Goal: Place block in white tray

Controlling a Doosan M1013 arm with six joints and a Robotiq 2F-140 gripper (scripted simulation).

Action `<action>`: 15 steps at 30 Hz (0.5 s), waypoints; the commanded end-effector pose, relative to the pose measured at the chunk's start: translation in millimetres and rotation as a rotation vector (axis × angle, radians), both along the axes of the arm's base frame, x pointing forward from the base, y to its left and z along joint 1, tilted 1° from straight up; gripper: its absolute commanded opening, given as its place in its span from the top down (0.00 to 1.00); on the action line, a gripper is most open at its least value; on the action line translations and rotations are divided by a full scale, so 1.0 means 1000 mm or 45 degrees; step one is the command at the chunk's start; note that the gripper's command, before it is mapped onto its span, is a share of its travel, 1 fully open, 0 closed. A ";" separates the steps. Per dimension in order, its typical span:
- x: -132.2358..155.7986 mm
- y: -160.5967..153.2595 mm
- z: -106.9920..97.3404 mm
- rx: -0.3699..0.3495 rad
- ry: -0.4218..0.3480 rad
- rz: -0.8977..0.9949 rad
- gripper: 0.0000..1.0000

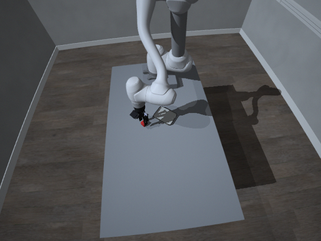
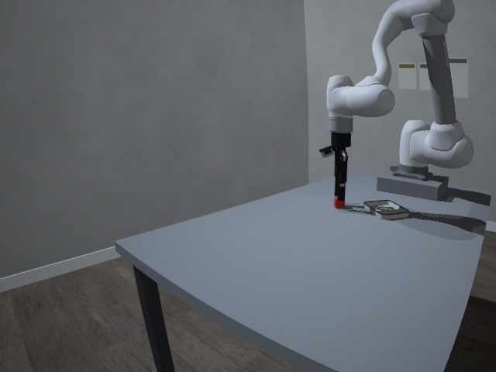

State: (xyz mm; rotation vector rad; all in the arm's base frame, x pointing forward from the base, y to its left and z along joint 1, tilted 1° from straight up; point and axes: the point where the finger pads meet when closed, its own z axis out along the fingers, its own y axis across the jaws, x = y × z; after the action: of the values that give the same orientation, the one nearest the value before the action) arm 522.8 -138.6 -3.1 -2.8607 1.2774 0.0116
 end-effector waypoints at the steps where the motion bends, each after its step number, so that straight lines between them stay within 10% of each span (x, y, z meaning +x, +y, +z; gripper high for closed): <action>1: -0.002 0.001 -0.012 -0.003 0.005 0.003 0.58; 15: -0.001 0.001 -0.032 -0.003 0.003 0.004 0.58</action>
State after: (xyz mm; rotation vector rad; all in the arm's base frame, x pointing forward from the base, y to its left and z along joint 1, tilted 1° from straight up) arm 522.3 -138.4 -30.4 -2.8612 1.2780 0.0130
